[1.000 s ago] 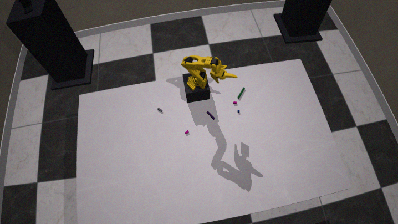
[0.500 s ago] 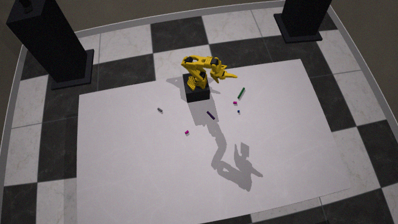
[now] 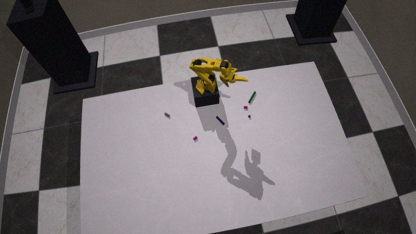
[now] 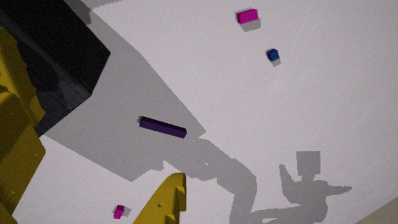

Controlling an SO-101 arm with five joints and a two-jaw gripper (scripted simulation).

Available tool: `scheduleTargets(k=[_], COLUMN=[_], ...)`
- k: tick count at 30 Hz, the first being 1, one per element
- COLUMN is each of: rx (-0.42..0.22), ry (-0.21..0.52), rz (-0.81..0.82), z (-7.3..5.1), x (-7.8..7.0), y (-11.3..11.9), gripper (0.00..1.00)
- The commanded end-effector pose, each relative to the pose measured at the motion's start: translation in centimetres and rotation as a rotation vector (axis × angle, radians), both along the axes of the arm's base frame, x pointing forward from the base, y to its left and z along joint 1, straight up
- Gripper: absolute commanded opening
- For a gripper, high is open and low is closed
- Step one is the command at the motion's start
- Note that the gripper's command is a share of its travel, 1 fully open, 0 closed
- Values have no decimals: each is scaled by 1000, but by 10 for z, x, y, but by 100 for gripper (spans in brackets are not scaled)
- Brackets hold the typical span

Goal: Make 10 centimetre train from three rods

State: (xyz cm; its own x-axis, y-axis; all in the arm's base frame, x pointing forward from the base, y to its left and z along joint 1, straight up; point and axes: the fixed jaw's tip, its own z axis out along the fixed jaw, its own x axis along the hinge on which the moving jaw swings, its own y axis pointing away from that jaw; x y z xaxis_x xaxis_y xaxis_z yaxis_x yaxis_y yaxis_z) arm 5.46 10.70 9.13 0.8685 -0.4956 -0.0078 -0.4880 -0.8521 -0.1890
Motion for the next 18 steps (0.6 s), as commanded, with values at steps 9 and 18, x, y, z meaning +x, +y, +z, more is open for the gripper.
scheduleTargets(k=[9, 18], rx=[2, 2], ry=[2, 2], rz=[4, 85], z=[0, 0], x=[-1, -10], y=[1, 5], gripper=[100, 100])
